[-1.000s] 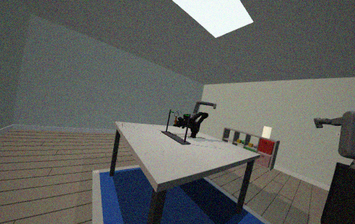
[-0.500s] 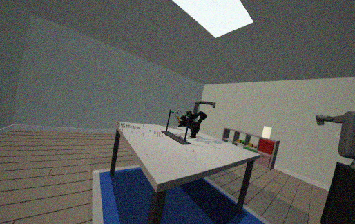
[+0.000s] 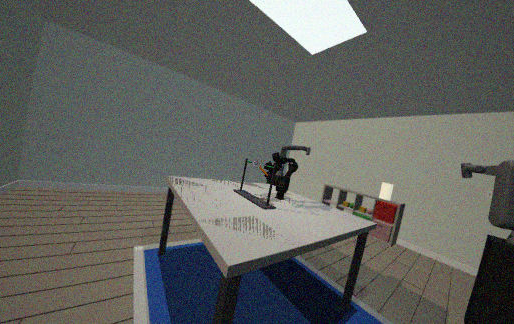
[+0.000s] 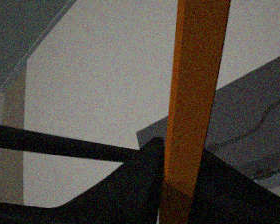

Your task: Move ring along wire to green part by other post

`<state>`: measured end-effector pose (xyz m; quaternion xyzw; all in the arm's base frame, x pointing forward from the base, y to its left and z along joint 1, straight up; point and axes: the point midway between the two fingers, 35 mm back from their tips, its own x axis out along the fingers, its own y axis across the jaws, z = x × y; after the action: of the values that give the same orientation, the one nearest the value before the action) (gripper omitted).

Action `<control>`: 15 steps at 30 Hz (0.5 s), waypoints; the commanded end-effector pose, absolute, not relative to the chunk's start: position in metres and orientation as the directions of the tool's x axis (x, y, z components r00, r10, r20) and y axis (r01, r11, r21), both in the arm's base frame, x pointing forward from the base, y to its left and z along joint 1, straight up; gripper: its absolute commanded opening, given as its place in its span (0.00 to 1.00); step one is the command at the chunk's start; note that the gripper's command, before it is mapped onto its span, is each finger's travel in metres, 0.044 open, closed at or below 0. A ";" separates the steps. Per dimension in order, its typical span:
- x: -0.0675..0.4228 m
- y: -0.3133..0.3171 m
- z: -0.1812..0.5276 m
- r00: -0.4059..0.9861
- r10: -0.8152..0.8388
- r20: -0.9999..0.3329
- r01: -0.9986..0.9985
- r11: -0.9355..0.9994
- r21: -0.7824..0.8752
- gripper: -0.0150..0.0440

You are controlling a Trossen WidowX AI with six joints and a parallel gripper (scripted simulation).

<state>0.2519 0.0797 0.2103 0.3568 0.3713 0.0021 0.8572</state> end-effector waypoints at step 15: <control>0.242 0.102 0.279 0.605 0.595 -0.529 0.312 0.434 0.845 0.00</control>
<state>0.2434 0.1023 0.2678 0.5049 0.4271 0.0823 0.7456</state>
